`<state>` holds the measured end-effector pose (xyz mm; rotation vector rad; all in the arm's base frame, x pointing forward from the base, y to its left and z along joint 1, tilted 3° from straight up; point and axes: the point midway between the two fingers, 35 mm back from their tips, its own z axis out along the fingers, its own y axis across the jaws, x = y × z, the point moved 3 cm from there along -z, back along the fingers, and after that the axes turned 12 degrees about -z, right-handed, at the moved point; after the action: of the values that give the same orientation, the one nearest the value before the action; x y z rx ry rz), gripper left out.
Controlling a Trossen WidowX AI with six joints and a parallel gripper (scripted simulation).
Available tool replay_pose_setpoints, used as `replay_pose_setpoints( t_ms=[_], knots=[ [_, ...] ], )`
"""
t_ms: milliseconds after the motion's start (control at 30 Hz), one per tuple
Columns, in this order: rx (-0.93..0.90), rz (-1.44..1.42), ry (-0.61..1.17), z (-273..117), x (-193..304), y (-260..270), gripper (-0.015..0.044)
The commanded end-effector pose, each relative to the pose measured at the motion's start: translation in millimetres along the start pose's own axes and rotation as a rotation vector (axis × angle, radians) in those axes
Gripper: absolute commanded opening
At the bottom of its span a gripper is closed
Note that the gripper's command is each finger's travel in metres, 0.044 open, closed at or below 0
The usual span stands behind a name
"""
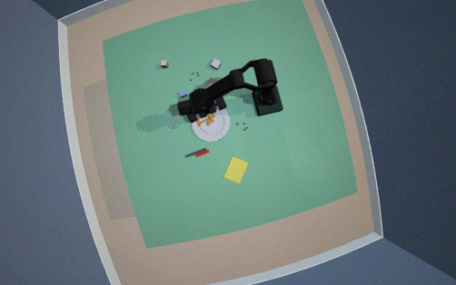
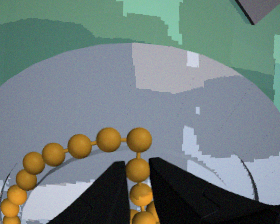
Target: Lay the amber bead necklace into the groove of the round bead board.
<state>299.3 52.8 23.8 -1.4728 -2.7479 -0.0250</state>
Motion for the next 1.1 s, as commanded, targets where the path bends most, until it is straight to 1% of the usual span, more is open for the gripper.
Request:
replay_pose_setpoints(
  t_ms=[0,500,700,867,1067],
  knots=[
    [0.0,0.0,0.0,0,0,0,0.0],
    [0.006,0.006,0.002,-6,0,-2,0.0],
    [0.007,0.006,0.001,-6,-8,-15,0.0],
    [0.007,0.006,0.001,-6,-8,-15,0.0],
    [0.007,0.006,0.001,1,-8,-15,0.0]
  ],
)
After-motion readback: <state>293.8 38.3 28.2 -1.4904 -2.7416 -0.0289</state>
